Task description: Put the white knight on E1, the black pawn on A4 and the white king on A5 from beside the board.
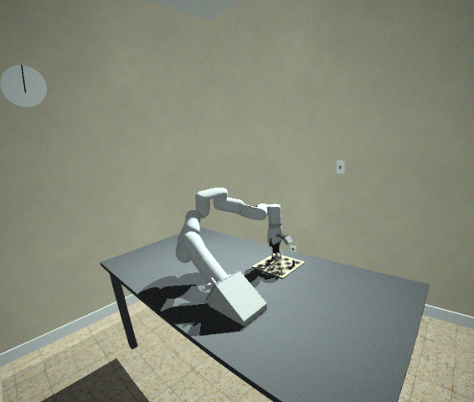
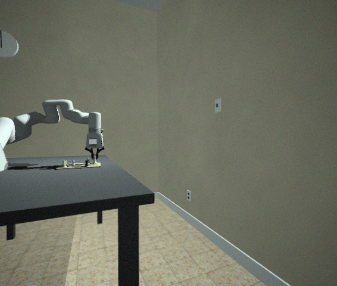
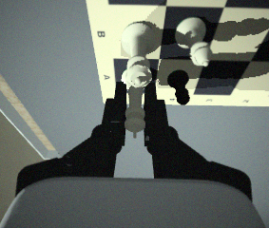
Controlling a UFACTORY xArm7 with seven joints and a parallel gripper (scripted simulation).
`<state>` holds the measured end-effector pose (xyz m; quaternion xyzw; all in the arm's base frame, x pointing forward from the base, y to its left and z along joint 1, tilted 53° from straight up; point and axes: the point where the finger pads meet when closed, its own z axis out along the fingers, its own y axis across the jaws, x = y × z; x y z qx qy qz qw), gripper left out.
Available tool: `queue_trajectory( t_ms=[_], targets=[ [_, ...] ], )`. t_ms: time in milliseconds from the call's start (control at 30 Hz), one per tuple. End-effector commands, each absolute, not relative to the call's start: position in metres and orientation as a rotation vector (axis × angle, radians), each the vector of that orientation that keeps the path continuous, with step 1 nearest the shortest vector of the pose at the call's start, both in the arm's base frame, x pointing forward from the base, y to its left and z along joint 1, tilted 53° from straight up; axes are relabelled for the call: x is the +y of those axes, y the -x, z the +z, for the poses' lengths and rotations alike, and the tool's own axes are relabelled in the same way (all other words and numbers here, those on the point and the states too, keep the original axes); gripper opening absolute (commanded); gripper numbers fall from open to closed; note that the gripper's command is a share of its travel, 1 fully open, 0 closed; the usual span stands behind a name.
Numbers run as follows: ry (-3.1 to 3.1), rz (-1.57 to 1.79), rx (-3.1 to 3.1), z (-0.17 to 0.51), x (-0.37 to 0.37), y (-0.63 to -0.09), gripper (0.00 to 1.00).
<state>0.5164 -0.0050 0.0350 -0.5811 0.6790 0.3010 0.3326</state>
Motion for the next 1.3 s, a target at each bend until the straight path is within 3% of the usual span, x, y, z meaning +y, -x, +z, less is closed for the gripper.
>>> queue_trajectory(
  t_ms=[0,1167,1200,1267],
  targets=[
    [1.516,0.78,1.776,0.0359,-0.0077,-0.5172,0.0],
    [1.516,0.78,1.776,0.0359,-0.0077,-0.5172,0.0],
    [1.516,0.78,1.776,0.0359,-0.0077,-0.5172,0.08],
    [1.516,0.78,1.776,0.0359,-0.0077,-0.5172,0.08]
  ],
)
